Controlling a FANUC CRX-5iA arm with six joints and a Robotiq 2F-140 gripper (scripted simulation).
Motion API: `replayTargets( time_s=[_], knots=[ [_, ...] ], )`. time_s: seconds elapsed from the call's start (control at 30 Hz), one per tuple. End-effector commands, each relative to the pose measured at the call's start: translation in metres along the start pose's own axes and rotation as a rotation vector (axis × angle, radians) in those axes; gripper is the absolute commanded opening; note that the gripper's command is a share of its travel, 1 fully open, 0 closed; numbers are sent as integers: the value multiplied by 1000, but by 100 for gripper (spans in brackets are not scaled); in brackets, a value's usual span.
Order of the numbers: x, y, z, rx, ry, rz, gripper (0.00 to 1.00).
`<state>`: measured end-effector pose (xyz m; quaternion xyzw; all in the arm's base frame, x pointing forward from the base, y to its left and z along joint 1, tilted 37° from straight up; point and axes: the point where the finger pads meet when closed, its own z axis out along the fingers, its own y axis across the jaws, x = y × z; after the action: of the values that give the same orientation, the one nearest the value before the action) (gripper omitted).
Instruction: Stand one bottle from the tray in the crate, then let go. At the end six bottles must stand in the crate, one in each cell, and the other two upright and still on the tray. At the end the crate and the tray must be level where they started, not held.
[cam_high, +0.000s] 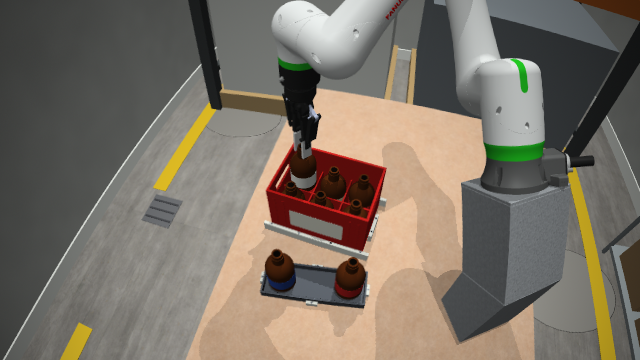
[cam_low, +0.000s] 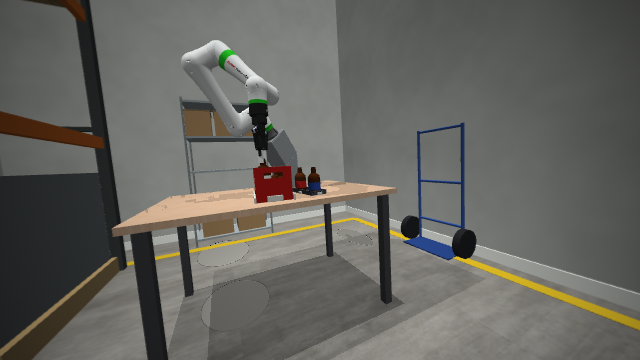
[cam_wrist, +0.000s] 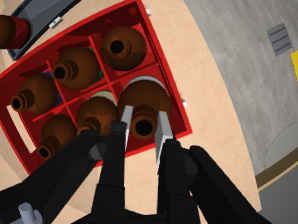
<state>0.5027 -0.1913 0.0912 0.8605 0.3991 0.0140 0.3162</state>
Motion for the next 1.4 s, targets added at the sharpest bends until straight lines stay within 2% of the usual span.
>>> replayTargets(
  time_s=[0.0,0.77,1.37],
  knots=[
    [0,0,0,0,0,0,0],
    [0,0,1,0,0,0,0],
    [0,0,13,0,0,0,0]
  ],
)
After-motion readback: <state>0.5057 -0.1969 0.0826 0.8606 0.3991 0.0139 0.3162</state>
